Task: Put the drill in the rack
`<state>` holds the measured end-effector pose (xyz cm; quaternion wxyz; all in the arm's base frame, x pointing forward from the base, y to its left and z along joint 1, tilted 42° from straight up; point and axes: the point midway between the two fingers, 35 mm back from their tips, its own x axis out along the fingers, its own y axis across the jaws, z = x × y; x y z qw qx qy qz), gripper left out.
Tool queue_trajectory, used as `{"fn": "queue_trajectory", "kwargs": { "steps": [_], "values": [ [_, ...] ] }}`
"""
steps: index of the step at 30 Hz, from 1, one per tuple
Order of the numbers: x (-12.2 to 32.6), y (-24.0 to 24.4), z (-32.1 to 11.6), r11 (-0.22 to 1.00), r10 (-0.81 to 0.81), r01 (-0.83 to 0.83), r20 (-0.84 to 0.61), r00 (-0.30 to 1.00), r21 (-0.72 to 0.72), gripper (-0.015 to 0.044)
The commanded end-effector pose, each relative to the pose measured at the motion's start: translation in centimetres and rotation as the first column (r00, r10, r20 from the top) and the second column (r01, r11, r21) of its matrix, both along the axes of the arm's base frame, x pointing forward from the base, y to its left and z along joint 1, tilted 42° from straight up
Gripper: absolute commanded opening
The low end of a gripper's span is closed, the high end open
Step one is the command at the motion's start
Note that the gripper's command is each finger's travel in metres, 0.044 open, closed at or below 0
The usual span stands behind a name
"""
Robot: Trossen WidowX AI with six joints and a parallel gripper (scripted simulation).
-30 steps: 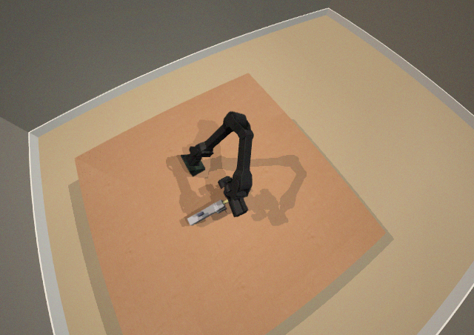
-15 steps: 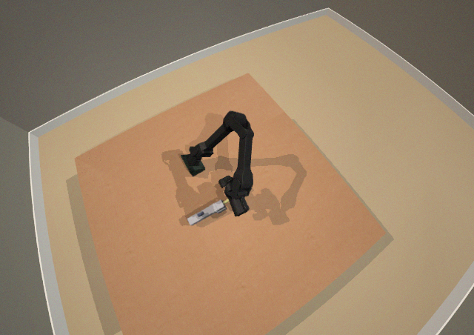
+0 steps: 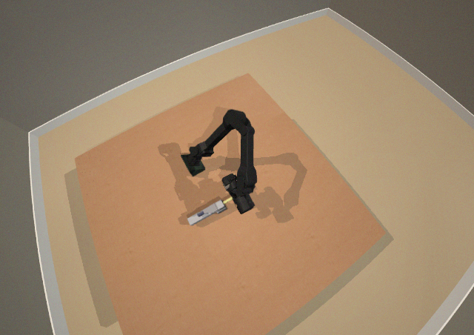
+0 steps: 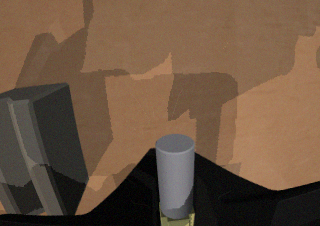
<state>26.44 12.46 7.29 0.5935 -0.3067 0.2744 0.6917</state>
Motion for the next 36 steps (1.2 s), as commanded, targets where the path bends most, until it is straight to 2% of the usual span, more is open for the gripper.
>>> {"fn": "queue_trajectory", "kwargs": {
  "steps": [1, 36],
  "values": [
    [0.0, 0.5, 0.8, 1.000, -0.003, 0.003, 0.003, 1.000, 0.003, 0.0000],
    [-0.3, 2.7, 3.7, 1.000, -0.003, 0.003, 0.004, 1.000, 0.005, 0.0000]
  ]
}}
